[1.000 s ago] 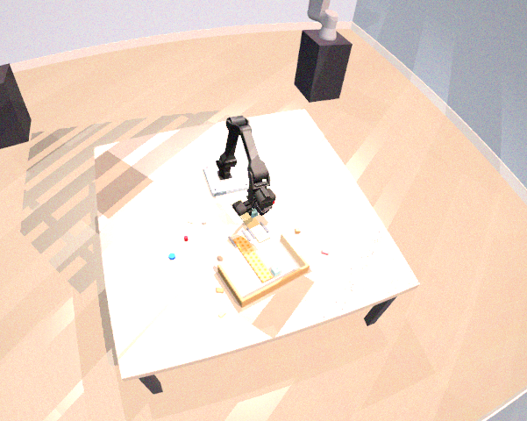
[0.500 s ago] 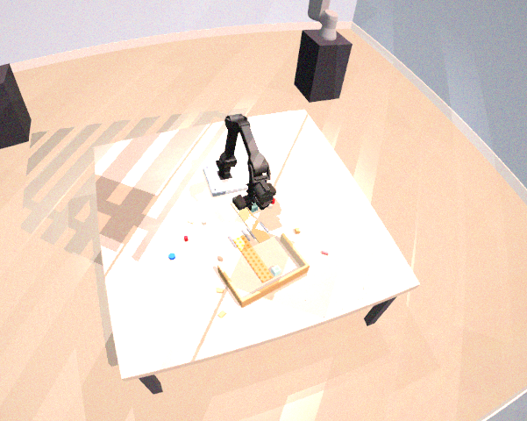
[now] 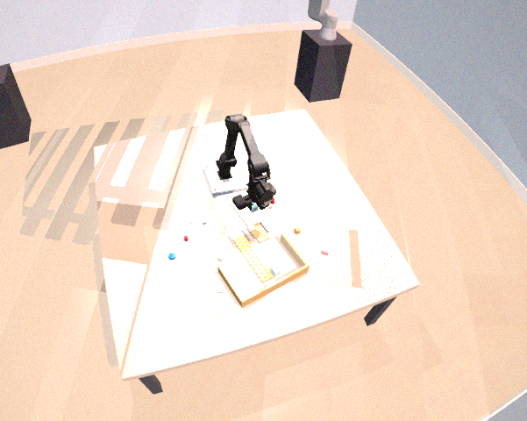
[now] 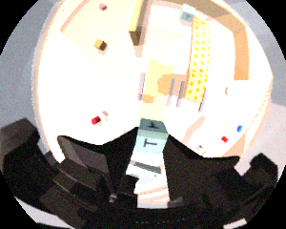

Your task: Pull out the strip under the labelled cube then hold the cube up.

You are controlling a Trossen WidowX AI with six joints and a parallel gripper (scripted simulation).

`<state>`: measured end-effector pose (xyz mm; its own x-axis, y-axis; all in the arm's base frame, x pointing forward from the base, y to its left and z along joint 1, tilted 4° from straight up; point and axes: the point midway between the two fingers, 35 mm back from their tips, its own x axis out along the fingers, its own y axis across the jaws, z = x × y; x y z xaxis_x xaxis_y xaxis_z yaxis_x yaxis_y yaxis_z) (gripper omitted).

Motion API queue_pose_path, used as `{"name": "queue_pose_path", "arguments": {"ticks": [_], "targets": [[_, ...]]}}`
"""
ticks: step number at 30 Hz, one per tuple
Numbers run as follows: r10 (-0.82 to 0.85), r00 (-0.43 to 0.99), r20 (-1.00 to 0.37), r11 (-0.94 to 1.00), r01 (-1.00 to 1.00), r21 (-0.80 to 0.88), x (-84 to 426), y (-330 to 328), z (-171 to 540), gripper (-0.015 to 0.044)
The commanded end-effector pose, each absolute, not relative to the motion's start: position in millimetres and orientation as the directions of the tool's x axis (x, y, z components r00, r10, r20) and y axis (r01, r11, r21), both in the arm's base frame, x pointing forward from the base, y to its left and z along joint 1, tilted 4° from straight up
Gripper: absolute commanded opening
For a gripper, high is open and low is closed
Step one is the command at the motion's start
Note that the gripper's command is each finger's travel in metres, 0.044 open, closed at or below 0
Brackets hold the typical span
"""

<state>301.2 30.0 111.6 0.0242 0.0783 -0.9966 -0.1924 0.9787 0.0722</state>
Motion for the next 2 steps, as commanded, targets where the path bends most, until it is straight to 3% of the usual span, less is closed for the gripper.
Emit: {"name": "queue_pose_path", "arguments": {"ticks": [1, 2], "targets": [[0.073, 0.024, -0.997, 0.979, -0.195, 0.067, 300.9, 29.1, 112.0, 0.0000], [0.073, 0.024, -0.997, 0.979, -0.195, 0.067, 300.9, 29.1, 112.0, 0.0000]]}}
